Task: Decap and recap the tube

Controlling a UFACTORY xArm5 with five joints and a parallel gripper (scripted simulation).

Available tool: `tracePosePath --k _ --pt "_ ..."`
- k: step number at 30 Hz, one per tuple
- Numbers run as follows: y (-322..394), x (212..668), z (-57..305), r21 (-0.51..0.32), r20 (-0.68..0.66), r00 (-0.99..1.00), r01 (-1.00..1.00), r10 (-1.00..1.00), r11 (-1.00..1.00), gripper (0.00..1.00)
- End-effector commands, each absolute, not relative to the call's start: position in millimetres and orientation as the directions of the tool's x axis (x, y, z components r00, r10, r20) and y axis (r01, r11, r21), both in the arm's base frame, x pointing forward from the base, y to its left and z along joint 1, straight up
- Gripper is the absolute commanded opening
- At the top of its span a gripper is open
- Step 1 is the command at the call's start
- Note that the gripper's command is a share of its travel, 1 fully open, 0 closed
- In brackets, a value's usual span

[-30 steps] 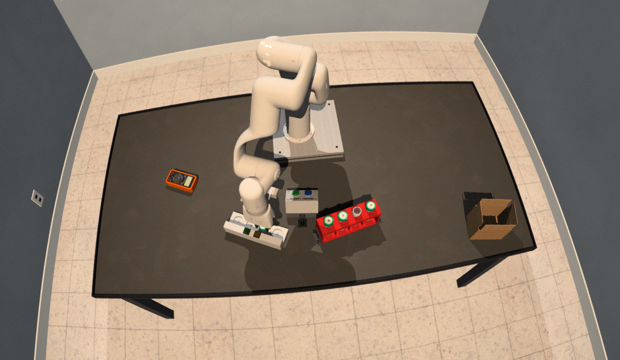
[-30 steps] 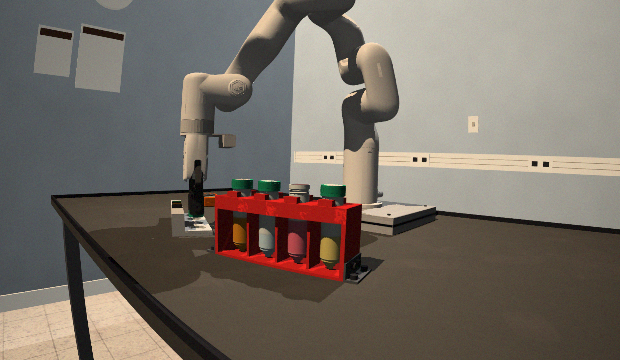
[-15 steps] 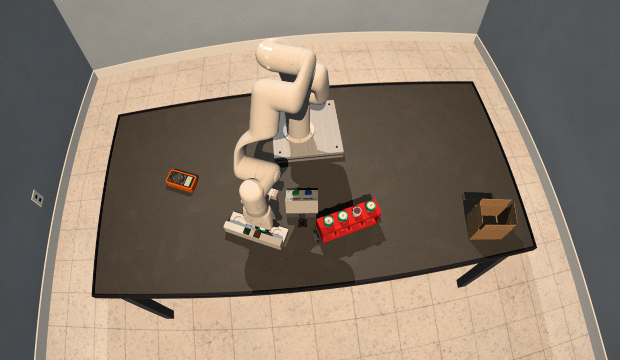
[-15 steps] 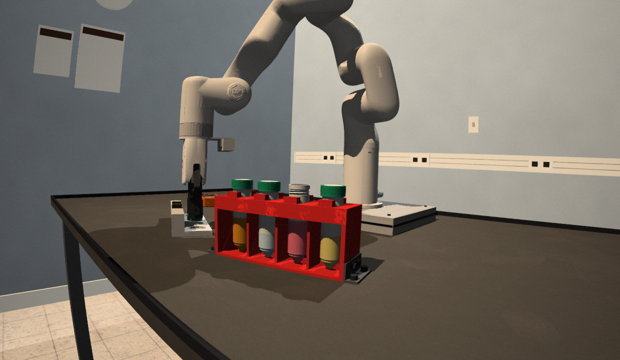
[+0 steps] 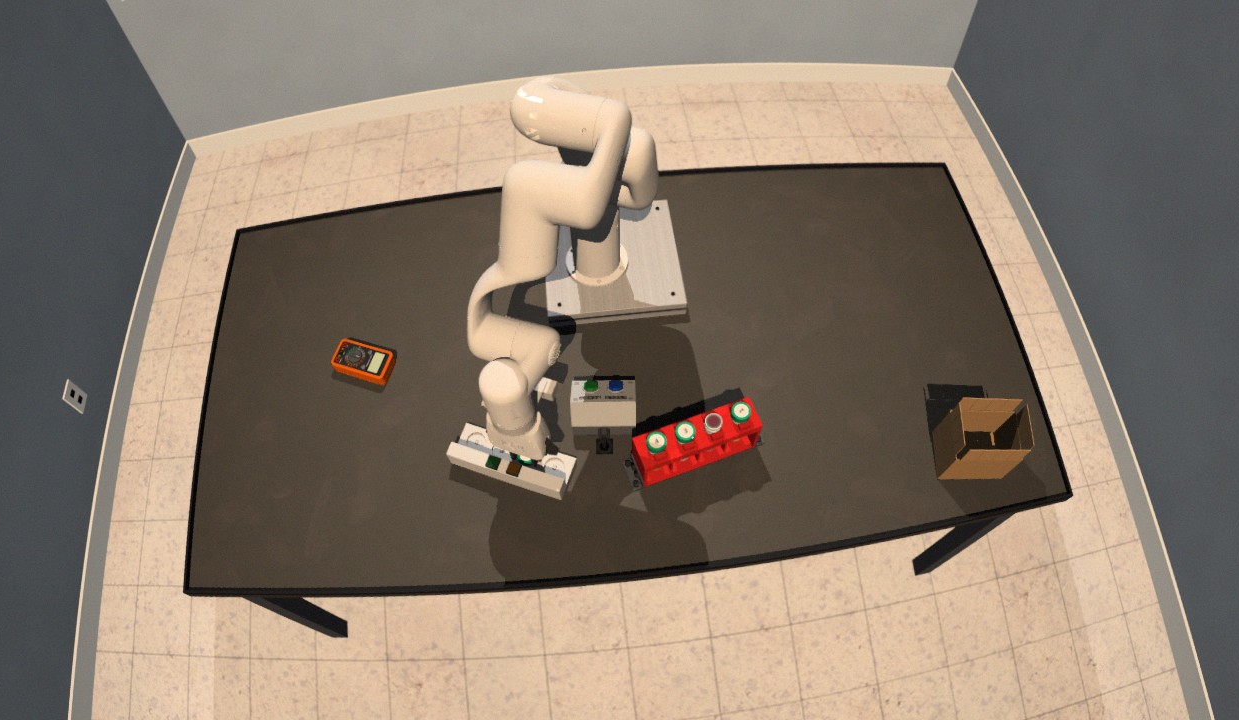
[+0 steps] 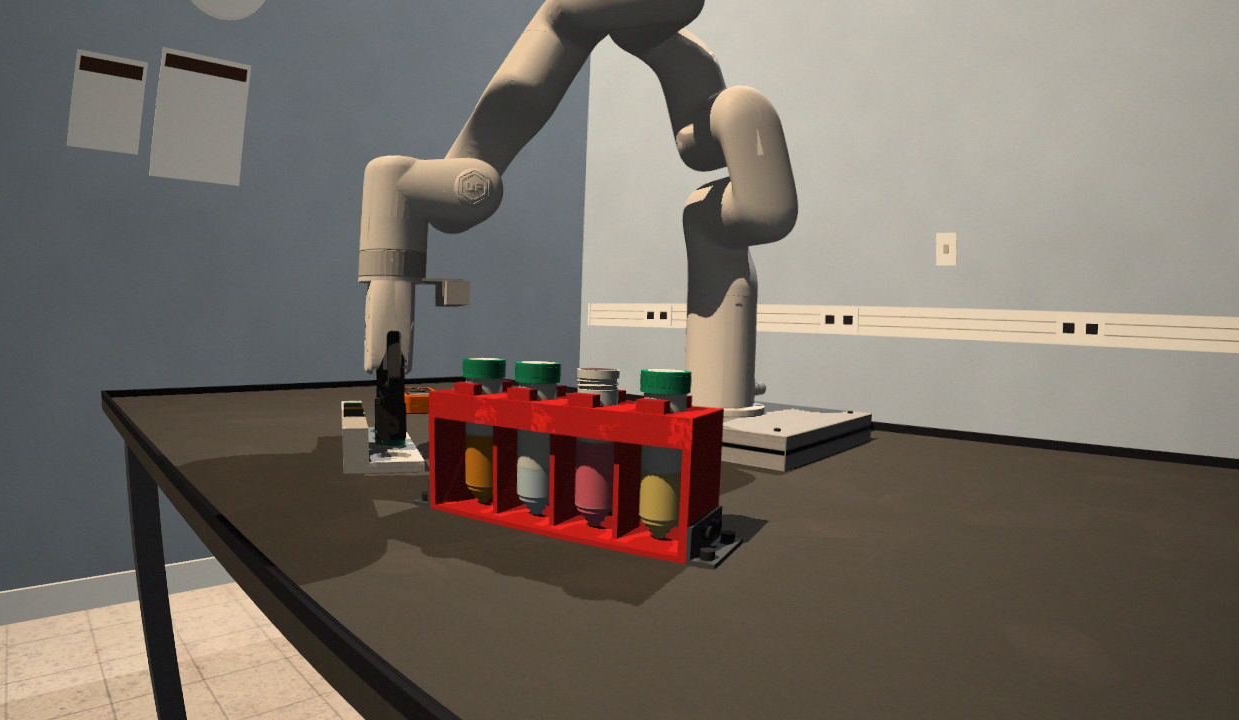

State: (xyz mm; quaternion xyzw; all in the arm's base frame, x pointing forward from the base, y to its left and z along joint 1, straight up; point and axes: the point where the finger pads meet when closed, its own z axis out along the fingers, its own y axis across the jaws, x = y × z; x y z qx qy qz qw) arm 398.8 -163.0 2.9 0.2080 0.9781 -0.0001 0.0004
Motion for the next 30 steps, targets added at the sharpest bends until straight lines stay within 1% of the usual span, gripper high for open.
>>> tracePosePath --k 1,17,18,30 --pt "-163.6 400.2 2.1 0.002 -0.005 -0.913 0.407 0.407 0.913 0.0" --pt "-163.6 400.2 -2.4 0.002 -0.005 -0.913 0.407 0.407 0.913 0.0" --pt "-163.6 400.2 -2.4 0.002 -0.005 -0.913 0.407 0.407 0.913 0.46" --pt "-163.6 400.2 -2.4 0.002 -0.005 -0.913 0.407 0.407 0.913 0.46"
